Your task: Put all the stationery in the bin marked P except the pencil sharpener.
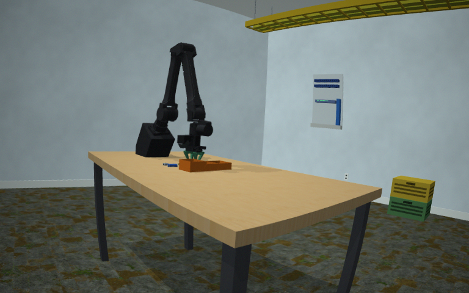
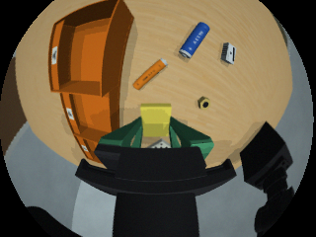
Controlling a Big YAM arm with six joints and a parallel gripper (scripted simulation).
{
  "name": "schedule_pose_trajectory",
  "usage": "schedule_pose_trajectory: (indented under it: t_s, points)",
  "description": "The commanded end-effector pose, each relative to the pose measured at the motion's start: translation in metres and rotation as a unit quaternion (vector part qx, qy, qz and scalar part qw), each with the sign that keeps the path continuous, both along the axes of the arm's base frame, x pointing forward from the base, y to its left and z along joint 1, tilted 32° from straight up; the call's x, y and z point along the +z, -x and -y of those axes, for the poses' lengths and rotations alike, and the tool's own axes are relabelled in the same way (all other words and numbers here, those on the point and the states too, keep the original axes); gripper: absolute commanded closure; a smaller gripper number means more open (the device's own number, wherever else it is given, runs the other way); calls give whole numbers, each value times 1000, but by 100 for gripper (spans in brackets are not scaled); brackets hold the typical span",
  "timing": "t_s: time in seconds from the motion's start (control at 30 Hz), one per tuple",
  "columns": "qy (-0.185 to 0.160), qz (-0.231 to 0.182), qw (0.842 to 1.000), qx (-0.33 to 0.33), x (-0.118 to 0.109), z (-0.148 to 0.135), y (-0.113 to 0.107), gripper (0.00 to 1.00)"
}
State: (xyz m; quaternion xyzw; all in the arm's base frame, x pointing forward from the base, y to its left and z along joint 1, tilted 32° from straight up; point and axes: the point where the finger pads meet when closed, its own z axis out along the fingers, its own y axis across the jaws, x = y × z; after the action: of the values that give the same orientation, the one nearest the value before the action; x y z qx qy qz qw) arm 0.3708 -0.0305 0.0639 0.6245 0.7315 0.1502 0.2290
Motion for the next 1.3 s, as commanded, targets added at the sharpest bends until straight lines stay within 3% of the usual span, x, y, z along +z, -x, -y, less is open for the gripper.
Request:
schedule_pose_trajectory:
  t_s: [0.0, 0.9, 1.27]
  points:
    - [6, 22, 1000, -1, 12, 7, -7, 66]
    - [3, 14, 1000, 0, 10, 3, -7, 66]
    - [7, 25, 1000, 1, 48, 4, 5, 66]
